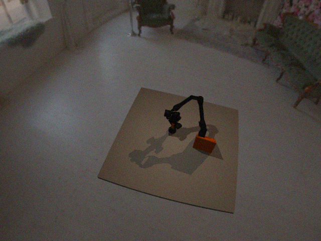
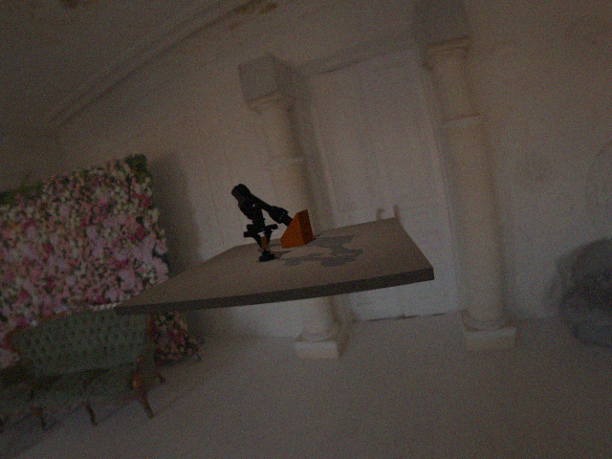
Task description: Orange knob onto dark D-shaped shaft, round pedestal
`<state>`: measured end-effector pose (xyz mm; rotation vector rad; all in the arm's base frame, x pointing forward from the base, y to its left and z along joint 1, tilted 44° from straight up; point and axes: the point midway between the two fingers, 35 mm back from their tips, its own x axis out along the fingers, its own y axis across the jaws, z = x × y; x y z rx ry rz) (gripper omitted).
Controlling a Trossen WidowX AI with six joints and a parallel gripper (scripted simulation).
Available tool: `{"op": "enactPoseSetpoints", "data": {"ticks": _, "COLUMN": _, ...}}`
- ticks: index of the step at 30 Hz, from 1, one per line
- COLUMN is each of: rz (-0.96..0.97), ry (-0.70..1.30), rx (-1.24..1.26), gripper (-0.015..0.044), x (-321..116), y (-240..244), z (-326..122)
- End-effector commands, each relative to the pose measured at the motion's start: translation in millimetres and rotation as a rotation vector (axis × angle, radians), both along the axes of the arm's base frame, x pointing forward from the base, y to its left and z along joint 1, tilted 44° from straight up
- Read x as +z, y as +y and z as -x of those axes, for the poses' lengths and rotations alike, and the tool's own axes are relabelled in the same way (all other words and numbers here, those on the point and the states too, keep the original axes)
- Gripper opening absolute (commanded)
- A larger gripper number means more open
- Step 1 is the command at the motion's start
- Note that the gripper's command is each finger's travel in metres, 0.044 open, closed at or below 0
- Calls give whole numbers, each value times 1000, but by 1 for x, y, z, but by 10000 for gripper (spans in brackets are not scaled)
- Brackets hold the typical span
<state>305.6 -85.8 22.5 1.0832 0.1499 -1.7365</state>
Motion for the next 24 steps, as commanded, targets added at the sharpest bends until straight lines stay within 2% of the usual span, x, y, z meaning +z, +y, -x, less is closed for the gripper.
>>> {"op": "enactPoseSetpoints", "data": {"ticks": 1, "rz": 5, "ry": -68, "rx": -61, "gripper": 0, "x": 2, "y": 2, "z": -3}}
{"op": "enactPoseSetpoints", "data": {"ticks": 4, "rz": 9, "ry": -126, "rx": -121, "gripper": 0, "x": 1, "y": 1, "z": -6}}
{"op": "enactPoseSetpoints", "data": {"ticks": 24, "rz": 9, "ry": -126, "rx": -121, "gripper": 0, "x": 0, "y": 1, "z": -1}}
